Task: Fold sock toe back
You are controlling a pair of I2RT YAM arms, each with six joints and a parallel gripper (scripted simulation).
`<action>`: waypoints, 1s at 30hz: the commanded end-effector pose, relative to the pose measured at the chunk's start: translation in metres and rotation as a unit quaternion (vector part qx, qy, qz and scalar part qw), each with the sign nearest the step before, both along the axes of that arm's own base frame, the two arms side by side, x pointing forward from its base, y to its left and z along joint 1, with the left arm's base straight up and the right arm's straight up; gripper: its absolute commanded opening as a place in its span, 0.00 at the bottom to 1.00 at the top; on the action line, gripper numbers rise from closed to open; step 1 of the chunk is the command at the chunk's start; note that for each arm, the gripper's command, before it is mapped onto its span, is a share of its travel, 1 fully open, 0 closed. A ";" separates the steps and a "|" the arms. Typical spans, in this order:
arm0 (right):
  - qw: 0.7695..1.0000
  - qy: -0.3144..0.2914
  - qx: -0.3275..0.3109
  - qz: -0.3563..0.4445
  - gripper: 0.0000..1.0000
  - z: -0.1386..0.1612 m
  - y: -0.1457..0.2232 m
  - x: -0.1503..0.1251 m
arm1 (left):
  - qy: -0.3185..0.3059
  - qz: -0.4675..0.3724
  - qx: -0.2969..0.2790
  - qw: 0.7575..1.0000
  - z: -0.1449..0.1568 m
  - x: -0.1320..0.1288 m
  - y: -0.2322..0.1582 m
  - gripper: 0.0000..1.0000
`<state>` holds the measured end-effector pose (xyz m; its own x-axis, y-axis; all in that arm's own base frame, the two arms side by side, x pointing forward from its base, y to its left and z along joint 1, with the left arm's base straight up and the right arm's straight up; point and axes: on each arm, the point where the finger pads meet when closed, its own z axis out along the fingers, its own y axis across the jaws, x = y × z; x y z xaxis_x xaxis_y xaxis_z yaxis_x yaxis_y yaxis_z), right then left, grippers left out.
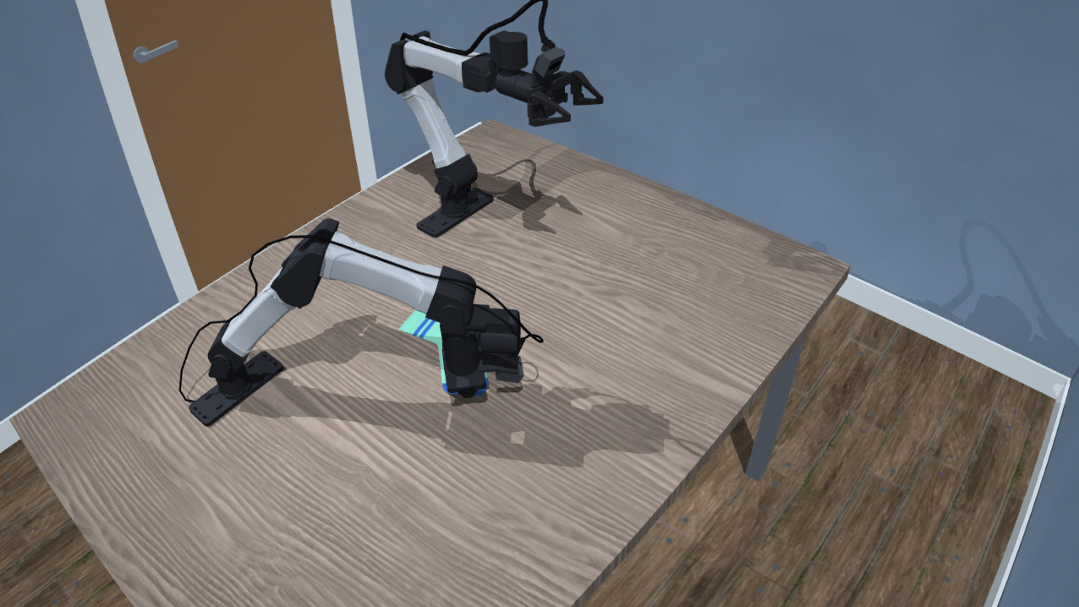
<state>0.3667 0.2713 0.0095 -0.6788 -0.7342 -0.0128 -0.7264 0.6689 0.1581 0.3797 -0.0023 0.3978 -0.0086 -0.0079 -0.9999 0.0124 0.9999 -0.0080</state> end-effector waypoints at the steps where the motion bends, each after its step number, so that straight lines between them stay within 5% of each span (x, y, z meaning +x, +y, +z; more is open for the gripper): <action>1: 0.998 0.051 0.026 0.003 0.09 -0.013 0.003 -0.007 | -0.018 0.000 -0.001 1.000 0.014 -0.004 0.000 1.00; 21: 0.999 0.039 -0.011 0.005 0.03 -0.034 0.002 -0.016 | -0.018 0.000 -0.001 1.000 0.014 -0.004 0.000 1.00; 30: 0.999 0.034 -0.006 0.006 0.03 -0.005 0.004 -0.011 | -0.018 0.000 -0.001 1.000 0.014 -0.004 0.000 1.00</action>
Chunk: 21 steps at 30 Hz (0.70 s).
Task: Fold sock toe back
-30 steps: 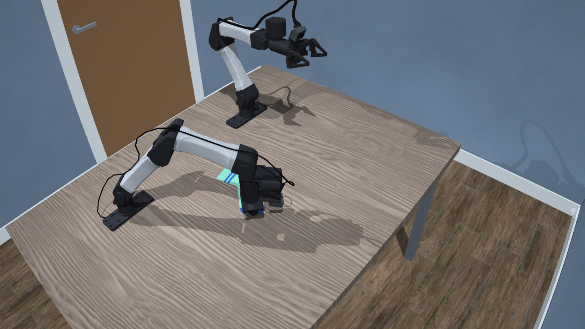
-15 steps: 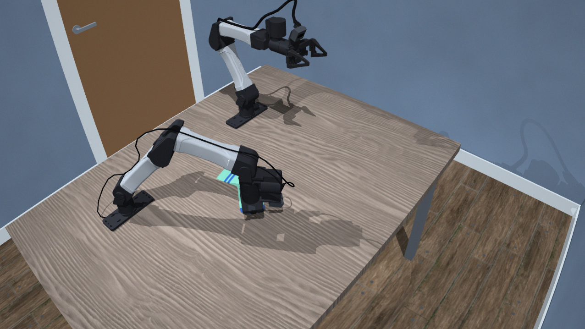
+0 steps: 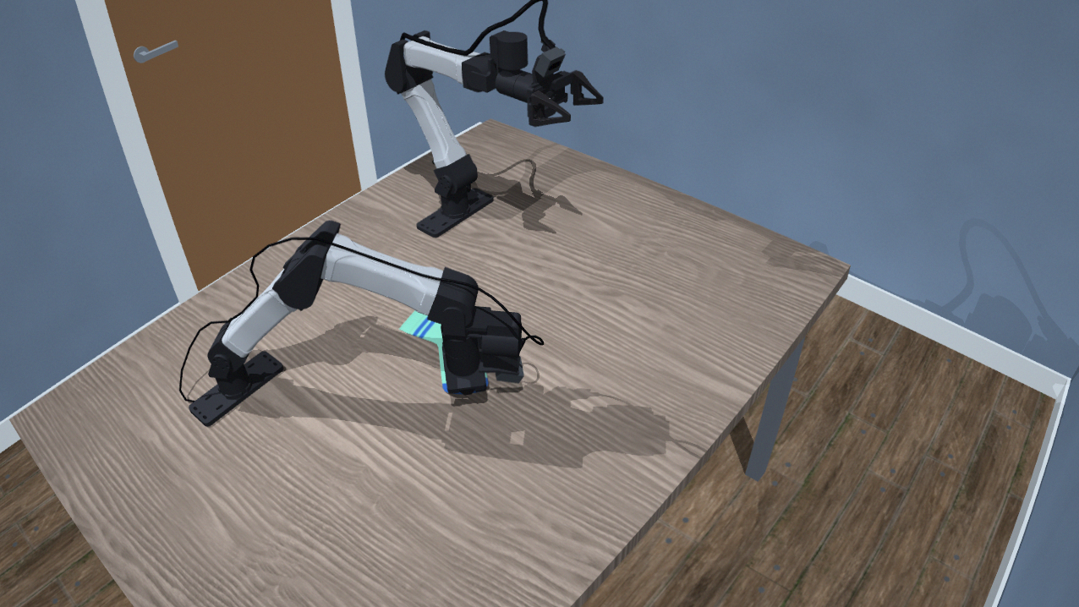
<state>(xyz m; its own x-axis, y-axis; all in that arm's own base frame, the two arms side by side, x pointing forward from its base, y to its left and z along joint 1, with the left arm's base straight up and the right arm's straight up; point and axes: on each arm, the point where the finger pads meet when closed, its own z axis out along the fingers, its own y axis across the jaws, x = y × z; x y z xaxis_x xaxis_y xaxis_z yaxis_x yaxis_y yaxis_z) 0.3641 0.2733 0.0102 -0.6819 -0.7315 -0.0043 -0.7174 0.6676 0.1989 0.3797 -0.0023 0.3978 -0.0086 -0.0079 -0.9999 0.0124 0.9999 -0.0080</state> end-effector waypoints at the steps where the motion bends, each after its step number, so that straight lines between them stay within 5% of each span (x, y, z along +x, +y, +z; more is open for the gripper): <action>1: 1.000 0.016 -0.017 0.009 0.03 -0.004 0.001 -0.008 | -0.018 0.000 -0.001 1.000 0.014 -0.004 0.000 1.00; 2: 1.000 0.001 -0.006 0.009 0.03 0.014 0.003 -0.006 | -0.018 0.000 -0.001 1.000 0.014 -0.004 0.000 1.00; 3: 1.000 0.016 -0.017 0.010 0.03 -0.002 0.001 -0.008 | -0.018 0.000 -0.001 1.000 0.014 -0.004 0.000 1.00; 21: 1.000 0.009 -0.012 0.006 0.03 0.016 0.000 0.003 | -0.018 0.000 -0.001 1.000 0.014 -0.004 0.000 1.00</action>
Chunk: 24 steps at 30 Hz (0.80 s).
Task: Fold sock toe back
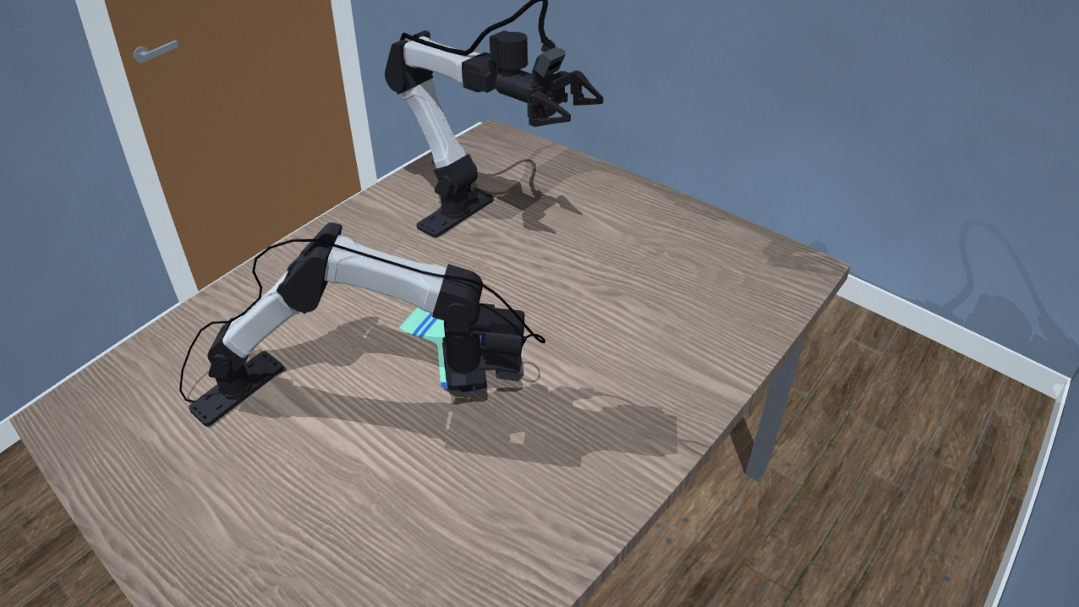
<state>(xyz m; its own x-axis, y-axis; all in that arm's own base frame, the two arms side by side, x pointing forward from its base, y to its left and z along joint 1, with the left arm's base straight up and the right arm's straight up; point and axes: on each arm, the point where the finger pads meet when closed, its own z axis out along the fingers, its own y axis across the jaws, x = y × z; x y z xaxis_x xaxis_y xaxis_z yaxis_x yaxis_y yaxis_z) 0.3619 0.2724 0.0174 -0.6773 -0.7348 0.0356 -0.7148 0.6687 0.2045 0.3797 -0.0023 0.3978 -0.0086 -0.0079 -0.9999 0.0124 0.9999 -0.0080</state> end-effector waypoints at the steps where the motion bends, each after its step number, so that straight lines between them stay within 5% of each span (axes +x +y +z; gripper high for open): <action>1: 1.000 -0.008 0.002 0.002 0.03 0.010 0.000 0.007 | -0.018 0.000 -0.001 1.000 0.014 -0.004 0.000 1.00; 17: 0.998 -0.053 0.020 0.001 0.03 0.057 0.013 -0.006 | -0.018 0.000 -0.001 1.000 0.014 -0.004 0.000 1.00; 24: 0.998 -0.053 0.023 -0.004 0.03 0.046 0.005 -0.001 | -0.018 0.000 -0.001 1.000 0.014 -0.004 0.000 1.00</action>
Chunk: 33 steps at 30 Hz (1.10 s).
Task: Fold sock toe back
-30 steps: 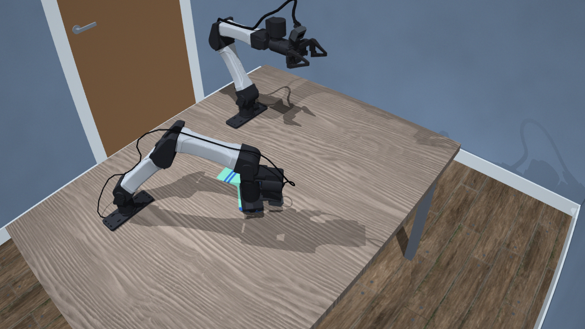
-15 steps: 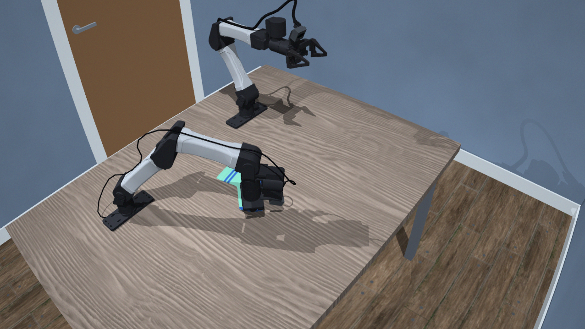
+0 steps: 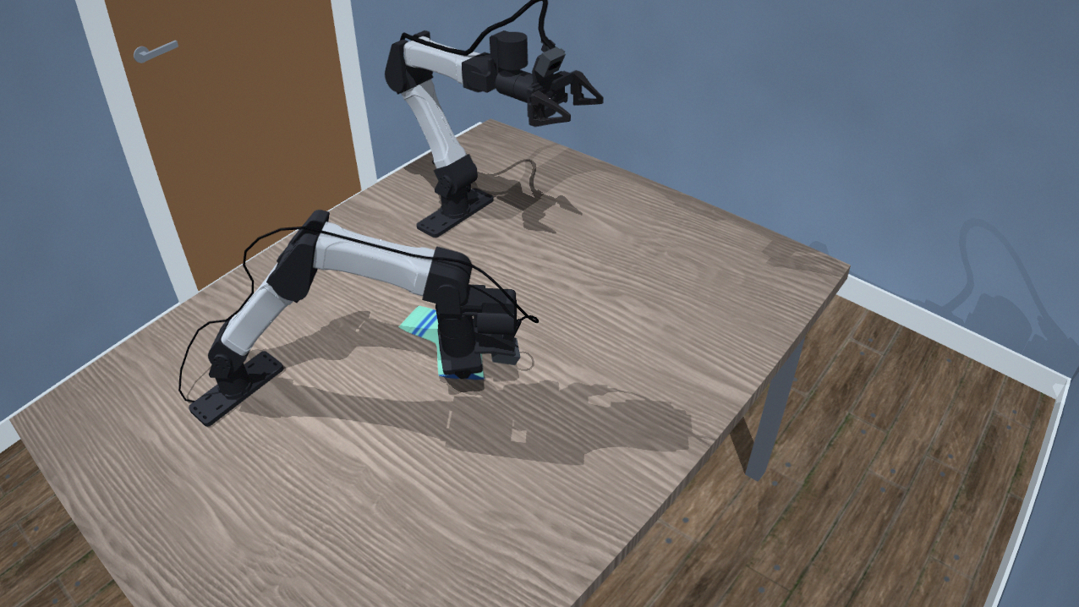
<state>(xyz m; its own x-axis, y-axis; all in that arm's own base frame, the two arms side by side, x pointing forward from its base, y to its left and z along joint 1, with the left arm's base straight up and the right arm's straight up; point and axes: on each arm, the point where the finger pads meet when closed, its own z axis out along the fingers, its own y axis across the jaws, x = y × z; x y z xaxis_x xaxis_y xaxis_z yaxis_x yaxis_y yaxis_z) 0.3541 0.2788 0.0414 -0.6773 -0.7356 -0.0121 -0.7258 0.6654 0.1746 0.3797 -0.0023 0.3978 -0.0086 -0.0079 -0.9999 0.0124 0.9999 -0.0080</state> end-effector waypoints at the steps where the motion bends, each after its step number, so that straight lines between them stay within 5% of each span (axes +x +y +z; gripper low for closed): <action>1: 1.000 -0.025 0.016 -0.004 0.03 0.022 -0.001 0.007 | -0.018 0.000 -0.001 1.000 0.014 -0.004 0.000 1.00; 29: 0.999 -0.049 -0.001 0.005 0.03 0.049 0.012 -0.002 | -0.018 0.000 -0.001 1.000 0.014 -0.004 0.000 1.00; 33: 0.997 -0.064 -0.046 -0.008 0.03 0.046 0.012 -0.018 | -0.018 0.000 -0.001 1.000 0.014 -0.004 0.000 1.00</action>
<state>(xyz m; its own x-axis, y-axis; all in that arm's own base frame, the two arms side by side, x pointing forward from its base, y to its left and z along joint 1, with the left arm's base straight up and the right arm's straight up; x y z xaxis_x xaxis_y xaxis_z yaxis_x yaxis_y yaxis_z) 0.3458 0.2851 0.0589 -0.6875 -0.7262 0.0030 -0.7239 0.6857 0.0754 0.3797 -0.0023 0.3978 -0.0086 -0.0079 -0.9999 0.0124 0.9999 -0.0080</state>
